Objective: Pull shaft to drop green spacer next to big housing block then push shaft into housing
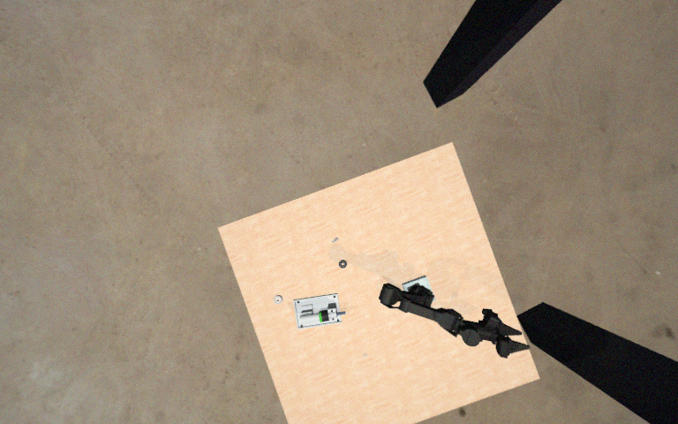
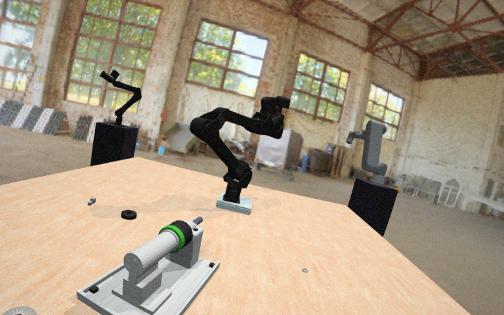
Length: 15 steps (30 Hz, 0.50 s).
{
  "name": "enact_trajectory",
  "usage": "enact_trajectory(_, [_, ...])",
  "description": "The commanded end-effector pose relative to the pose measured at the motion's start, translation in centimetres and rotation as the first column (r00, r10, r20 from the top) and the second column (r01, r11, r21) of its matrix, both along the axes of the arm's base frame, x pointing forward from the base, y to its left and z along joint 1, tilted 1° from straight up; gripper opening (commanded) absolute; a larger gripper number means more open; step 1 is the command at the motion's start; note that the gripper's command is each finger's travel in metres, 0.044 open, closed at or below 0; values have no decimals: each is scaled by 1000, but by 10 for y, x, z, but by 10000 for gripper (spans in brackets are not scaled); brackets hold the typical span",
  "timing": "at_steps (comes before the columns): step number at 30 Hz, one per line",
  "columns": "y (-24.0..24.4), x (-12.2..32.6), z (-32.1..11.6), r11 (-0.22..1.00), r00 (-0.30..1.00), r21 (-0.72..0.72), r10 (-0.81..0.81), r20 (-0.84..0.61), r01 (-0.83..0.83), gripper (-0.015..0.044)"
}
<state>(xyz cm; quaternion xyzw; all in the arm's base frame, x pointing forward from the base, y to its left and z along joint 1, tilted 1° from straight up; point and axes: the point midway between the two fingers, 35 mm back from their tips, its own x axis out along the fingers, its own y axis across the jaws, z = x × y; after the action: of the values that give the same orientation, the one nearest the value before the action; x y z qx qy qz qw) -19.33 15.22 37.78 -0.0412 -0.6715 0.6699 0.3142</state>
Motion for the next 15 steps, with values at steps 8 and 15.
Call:
enact_trajectory(8, [79, 49, -27, 918, 900, 58, -396, 182, 393, 440])
enact_trajectory(15, [134, 131, -48, 703, 638, 122, -694, 334, 701, 440])
